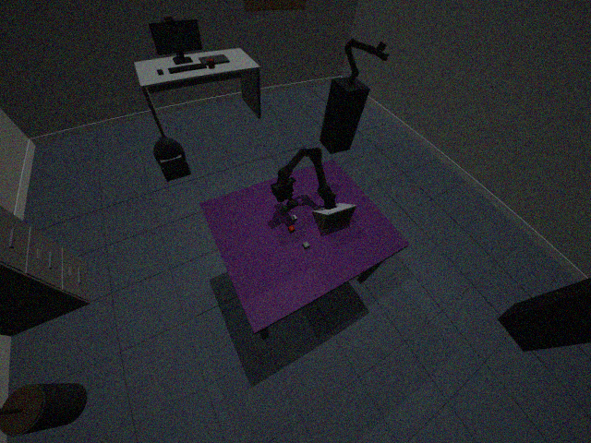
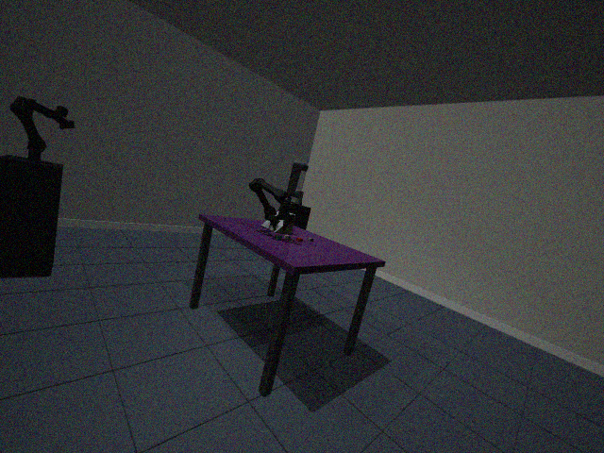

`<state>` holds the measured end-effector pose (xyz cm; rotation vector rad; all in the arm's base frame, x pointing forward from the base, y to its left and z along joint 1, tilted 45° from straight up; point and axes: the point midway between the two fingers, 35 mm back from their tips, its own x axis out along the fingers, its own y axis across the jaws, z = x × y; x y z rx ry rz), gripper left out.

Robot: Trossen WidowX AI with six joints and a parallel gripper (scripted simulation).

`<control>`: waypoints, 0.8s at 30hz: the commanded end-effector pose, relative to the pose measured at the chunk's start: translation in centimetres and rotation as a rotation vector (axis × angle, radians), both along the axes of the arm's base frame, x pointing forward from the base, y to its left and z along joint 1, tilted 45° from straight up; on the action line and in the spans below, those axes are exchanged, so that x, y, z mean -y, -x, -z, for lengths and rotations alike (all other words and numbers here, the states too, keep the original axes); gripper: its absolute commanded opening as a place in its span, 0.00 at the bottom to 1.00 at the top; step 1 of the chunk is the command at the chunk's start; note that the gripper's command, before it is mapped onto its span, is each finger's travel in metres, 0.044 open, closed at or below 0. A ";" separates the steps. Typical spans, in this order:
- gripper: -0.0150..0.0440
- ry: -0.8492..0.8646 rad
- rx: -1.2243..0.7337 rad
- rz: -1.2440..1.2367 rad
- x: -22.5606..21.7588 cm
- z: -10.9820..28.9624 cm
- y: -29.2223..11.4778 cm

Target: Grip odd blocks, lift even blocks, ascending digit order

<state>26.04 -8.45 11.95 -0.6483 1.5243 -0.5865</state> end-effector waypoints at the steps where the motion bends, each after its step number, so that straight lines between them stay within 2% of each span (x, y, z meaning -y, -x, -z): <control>1: 0.93 0.005 0.005 -0.007 0.5 0.4 0.0; 24: 0.93 0.007 0.006 -0.007 3.0 2.8 0.1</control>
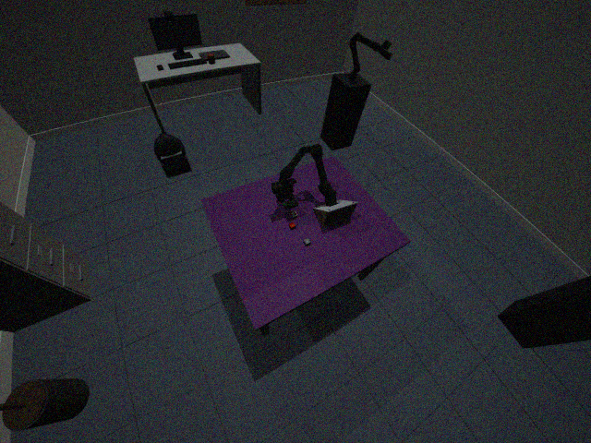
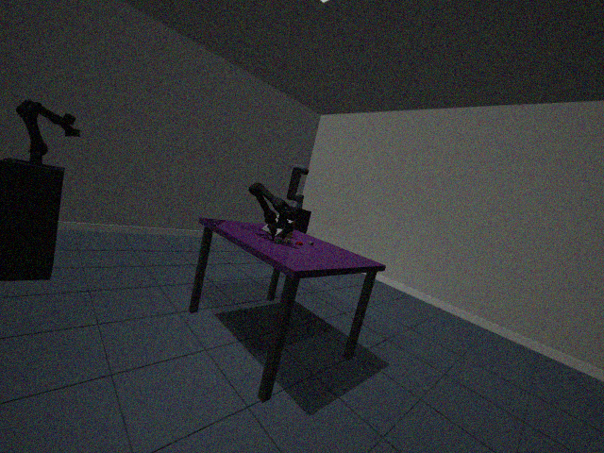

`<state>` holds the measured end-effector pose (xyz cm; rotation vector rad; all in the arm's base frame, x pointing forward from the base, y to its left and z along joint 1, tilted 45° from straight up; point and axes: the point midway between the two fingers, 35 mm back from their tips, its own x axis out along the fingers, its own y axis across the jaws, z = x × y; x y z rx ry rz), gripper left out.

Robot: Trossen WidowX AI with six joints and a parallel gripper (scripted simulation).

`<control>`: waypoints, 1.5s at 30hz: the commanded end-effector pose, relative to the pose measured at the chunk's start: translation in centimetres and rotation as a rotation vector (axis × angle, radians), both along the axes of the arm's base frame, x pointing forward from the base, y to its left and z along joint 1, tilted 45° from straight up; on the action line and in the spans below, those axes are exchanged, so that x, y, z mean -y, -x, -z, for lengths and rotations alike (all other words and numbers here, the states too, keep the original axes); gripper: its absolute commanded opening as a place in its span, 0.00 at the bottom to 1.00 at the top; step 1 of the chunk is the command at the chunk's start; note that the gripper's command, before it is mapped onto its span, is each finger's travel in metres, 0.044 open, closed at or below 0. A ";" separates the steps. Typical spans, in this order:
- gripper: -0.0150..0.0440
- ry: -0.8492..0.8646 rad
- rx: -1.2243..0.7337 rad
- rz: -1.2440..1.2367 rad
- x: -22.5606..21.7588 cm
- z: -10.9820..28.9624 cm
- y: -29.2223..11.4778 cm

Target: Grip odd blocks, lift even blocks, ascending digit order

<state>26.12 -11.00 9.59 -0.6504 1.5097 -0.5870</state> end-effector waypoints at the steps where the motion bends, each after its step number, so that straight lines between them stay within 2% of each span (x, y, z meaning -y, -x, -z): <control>1: 0.93 0.004 -0.007 -0.001 0.5 0.5 0.2; 2: 0.93 0.004 -0.007 -0.001 0.5 0.5 0.2; 13: 0.46 0.004 -0.007 -0.001 0.5 0.5 0.2; 45: 0.46 0.004 -0.007 -0.001 0.1 0.1 0.2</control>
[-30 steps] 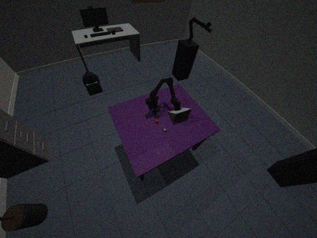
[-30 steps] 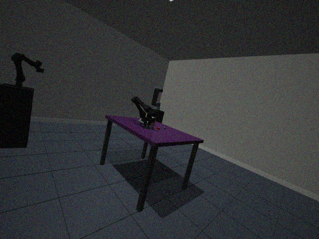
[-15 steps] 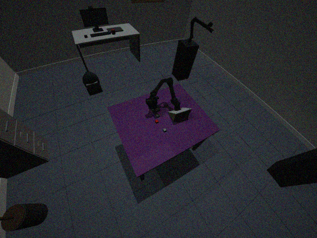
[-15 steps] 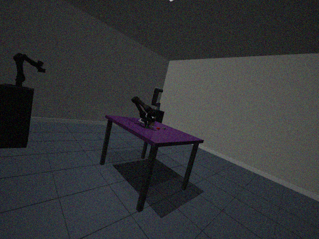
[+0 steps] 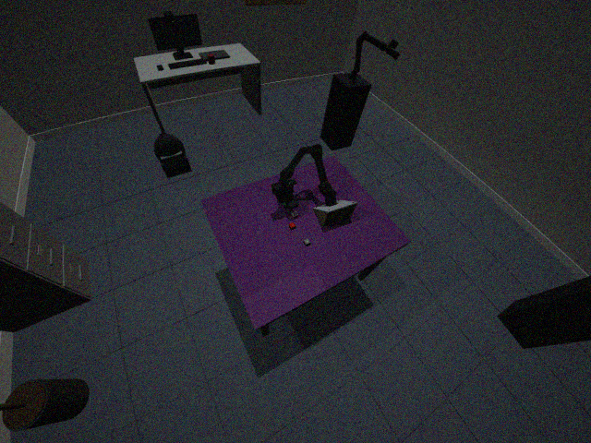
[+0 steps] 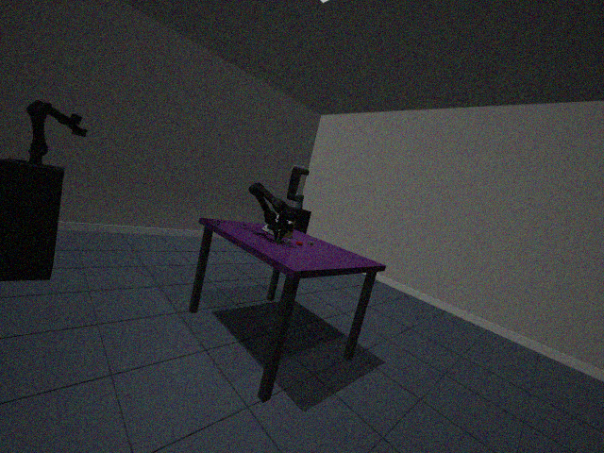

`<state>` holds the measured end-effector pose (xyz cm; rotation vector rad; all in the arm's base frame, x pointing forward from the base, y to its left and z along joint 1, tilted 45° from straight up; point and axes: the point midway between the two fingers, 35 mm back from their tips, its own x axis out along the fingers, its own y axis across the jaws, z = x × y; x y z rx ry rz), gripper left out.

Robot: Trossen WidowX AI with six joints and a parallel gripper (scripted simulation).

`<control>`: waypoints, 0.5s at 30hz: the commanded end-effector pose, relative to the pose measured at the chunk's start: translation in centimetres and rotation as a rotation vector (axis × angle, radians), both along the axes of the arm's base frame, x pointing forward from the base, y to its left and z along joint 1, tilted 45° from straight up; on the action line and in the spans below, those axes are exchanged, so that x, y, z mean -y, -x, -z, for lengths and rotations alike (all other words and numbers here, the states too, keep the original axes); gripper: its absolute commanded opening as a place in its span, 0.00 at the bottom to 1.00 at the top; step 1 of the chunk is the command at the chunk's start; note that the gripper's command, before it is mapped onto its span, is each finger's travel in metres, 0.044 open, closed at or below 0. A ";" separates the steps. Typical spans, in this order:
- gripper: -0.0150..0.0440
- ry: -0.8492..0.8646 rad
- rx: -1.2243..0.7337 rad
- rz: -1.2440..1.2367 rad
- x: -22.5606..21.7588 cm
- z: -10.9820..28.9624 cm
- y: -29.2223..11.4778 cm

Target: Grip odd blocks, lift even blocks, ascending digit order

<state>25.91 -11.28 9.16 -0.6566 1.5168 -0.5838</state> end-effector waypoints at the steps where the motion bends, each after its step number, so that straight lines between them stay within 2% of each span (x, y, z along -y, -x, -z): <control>1: 0.46 0.003 0.002 0.002 -0.3 -0.4 0.0; 15: 0.46 0.002 0.002 0.002 -0.8 -1.0 0.0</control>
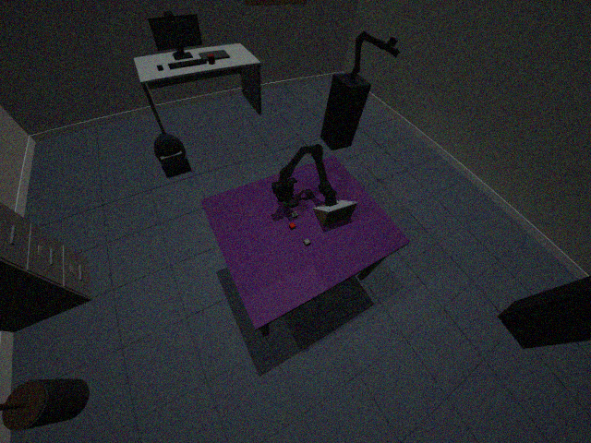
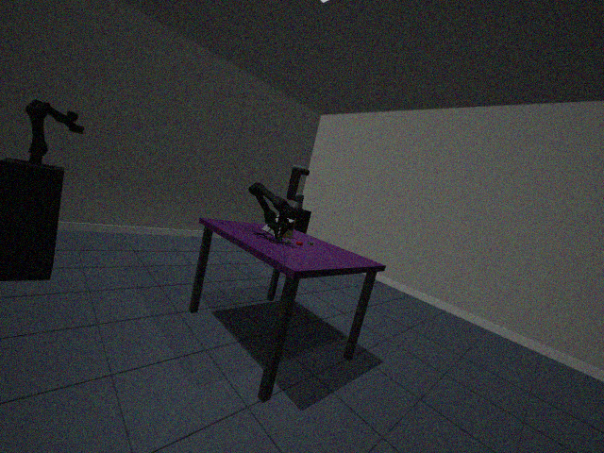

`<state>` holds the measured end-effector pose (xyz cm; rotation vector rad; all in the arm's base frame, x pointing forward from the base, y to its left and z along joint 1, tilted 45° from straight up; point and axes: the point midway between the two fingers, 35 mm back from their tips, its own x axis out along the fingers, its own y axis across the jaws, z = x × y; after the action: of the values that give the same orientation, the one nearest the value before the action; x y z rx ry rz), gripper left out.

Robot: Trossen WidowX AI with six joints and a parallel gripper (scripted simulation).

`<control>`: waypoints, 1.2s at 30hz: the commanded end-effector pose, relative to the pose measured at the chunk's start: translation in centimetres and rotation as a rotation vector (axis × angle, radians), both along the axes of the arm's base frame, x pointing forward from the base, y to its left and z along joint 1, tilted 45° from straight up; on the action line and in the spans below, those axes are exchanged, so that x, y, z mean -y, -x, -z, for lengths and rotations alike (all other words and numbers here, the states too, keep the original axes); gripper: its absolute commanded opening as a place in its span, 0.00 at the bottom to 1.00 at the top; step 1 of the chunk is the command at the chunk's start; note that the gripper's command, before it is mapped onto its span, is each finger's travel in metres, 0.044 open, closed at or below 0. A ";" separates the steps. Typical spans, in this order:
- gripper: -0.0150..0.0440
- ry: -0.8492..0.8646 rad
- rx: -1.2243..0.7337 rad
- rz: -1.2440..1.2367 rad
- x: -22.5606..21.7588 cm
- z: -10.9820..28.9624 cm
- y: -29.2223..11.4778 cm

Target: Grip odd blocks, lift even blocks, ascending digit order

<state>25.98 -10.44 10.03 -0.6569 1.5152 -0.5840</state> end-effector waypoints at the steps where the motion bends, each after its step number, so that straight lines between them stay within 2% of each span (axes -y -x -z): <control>1: 0.46 0.002 0.001 0.003 0.0 -0.1 0.0; 28: 0.46 0.003 0.001 0.003 1.1 0.9 0.0; 36: 0.81 0.003 0.001 0.003 1.1 0.9 0.0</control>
<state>25.91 -11.46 9.09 -0.6521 1.5151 -0.5877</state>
